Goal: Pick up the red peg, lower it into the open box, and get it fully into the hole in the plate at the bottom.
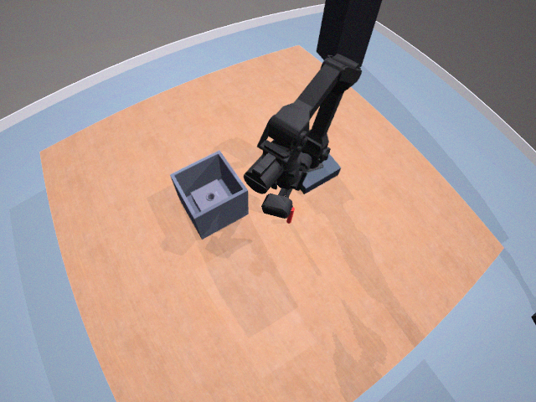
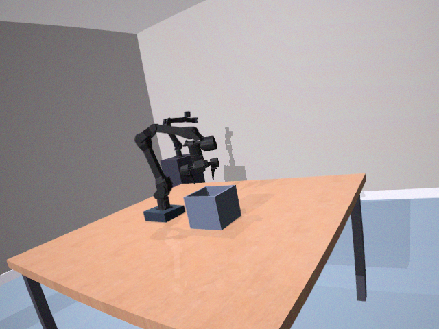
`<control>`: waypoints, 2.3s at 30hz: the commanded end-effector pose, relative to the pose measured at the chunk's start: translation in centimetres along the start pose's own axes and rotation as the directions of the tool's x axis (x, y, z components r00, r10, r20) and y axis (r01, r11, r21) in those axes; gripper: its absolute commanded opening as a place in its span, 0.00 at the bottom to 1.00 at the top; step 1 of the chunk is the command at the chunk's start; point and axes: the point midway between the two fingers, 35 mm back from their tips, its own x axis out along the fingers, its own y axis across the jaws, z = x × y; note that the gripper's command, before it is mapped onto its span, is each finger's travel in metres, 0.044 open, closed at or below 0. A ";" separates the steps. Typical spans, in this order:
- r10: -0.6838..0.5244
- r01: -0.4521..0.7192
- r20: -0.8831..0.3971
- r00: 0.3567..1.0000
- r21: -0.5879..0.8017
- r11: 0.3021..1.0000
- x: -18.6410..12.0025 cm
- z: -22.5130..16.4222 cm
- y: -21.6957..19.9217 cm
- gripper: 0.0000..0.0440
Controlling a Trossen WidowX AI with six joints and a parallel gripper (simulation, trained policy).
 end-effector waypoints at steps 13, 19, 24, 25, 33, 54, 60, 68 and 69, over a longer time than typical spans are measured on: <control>-0.116 0.109 0.021 0.993 0.201 0.974 3.2 -0.2 -2.0 1.00; -0.134 0.124 0.024 0.991 0.253 0.959 4.9 0.0 -2.3 1.00; -0.146 0.132 0.027 0.989 0.288 0.948 6.2 0.3 -2.6 1.00; -0.148 0.133 0.027 0.989 0.295 0.946 6.5 0.3 -2.6 1.00; -0.154 0.132 0.039 0.987 0.338 0.932 8.5 0.9 -2.9 0.98; -0.060 0.050 0.023 0.998 0.312 0.949 9.3 0.9 0.1 0.04; 0.037 -0.037 0.006 0.999 0.297 0.954 7.3 0.3 2.0 0.00; 0.151 -0.151 0.021 0.988 0.263 0.953 3.6 0.4 4.1 0.00; 0.164 -0.166 0.027 0.986 0.257 0.952 3.1 0.4 4.3 0.00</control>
